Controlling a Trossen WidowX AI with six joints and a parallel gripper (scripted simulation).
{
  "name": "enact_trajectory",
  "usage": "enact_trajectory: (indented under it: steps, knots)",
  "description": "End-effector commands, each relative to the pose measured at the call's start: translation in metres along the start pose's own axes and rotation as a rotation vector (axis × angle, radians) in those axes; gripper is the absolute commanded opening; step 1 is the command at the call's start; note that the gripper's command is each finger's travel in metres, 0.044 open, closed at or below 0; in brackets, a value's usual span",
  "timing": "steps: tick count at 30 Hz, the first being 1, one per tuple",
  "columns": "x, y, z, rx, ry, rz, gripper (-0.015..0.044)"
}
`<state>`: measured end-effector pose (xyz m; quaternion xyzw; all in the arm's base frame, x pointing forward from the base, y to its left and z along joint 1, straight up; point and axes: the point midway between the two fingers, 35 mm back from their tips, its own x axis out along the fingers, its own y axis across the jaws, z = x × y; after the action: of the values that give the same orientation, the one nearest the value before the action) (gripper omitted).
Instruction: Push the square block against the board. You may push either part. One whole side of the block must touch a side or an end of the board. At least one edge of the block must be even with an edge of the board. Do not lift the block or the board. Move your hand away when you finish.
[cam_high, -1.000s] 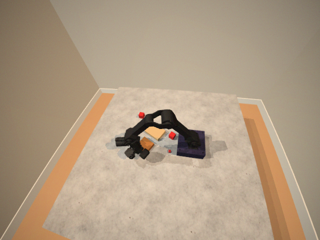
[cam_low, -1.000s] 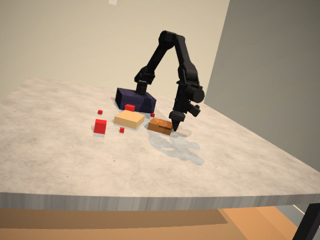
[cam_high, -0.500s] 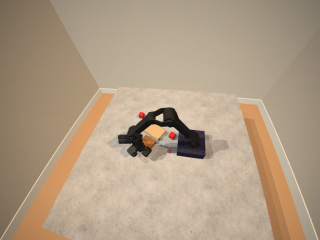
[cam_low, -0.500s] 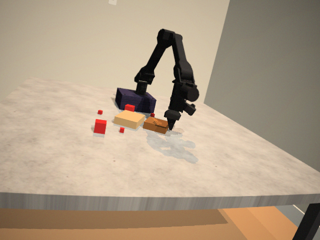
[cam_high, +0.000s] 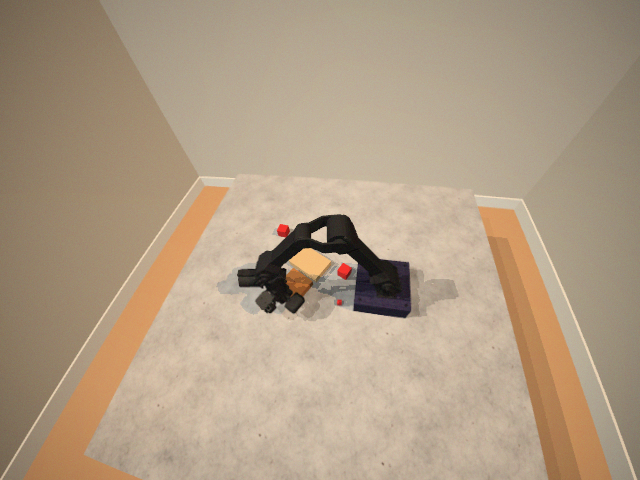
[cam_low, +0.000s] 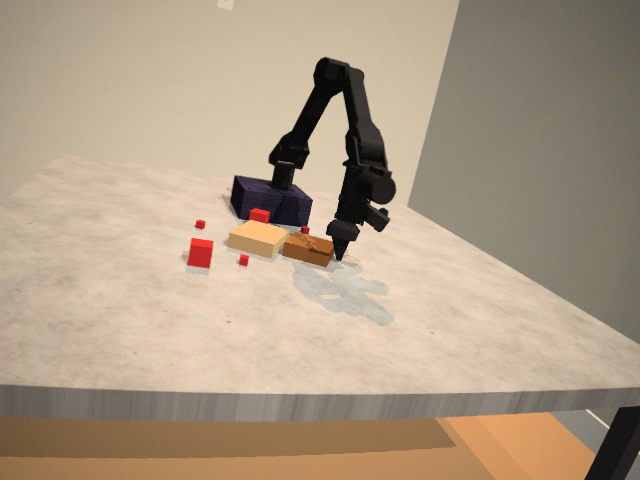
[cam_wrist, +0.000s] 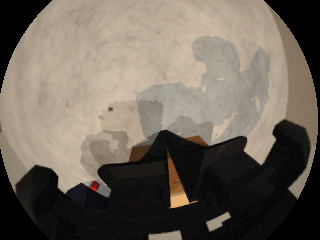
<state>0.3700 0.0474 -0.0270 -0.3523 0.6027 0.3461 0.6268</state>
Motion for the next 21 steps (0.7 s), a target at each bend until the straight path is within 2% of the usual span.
enact_trajectory:
  steps: [1,21]
  knots:
    - [0.001,-0.001,0.006,0.003,0.004,-0.002,0.0000]
    - [0.000,-0.002,0.039,0.003,0.002,-0.002,0.0000]
